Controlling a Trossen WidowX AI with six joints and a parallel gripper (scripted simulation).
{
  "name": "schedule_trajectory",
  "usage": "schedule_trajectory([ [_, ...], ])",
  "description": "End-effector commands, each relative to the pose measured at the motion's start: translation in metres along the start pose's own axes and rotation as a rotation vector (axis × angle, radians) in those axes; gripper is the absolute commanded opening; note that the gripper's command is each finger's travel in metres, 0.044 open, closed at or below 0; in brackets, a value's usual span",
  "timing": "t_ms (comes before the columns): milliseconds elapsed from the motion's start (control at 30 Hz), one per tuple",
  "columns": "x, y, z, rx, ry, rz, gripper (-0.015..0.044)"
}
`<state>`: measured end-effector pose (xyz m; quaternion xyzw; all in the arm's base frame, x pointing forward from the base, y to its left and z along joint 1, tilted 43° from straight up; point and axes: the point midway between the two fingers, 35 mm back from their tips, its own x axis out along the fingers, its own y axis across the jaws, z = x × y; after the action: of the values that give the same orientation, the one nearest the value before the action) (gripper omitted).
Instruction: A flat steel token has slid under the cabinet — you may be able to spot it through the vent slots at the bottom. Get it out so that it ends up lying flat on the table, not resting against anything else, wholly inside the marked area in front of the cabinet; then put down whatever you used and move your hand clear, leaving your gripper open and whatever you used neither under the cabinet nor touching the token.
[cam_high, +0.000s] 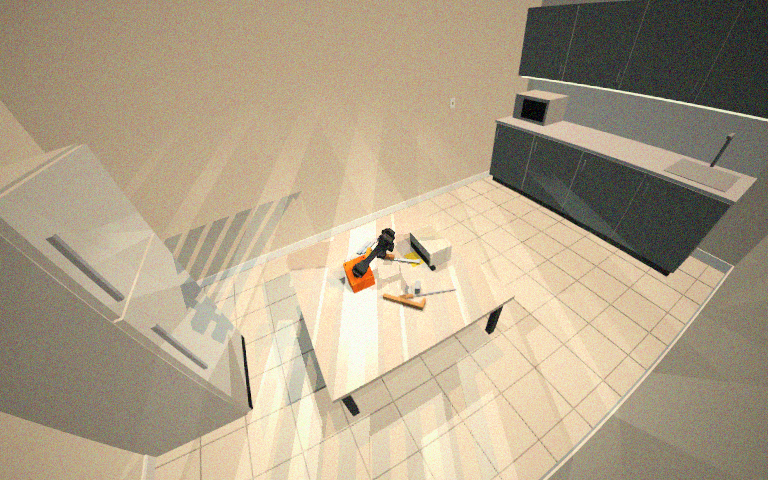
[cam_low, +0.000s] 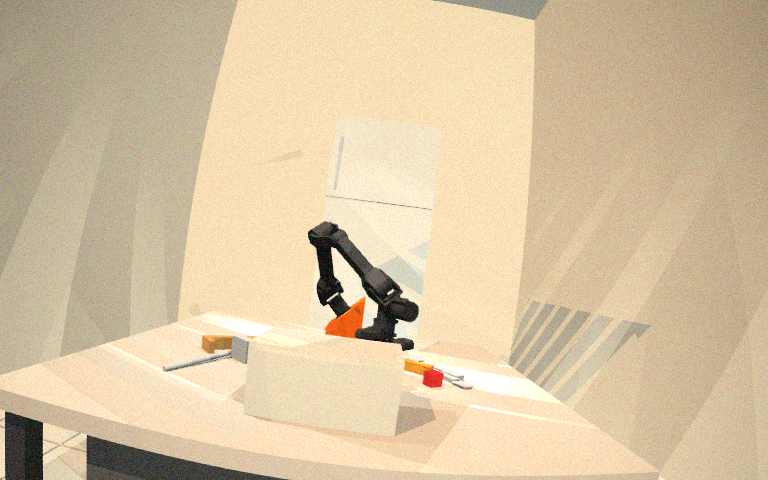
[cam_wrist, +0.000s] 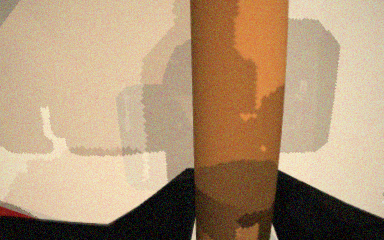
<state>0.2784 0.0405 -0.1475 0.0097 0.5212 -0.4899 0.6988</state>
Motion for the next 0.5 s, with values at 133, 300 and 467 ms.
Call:
schedule_trajectory([
  [133,-0.003,-0.006,0.007,-0.002,-0.017,0.008,0.0000],
  [300,-0.003,-0.010,0.009,-0.002,-0.018,0.008,0.0000],
  [467,-0.003,-0.015,0.012,-0.002,-0.018,0.008,0.0000],
])
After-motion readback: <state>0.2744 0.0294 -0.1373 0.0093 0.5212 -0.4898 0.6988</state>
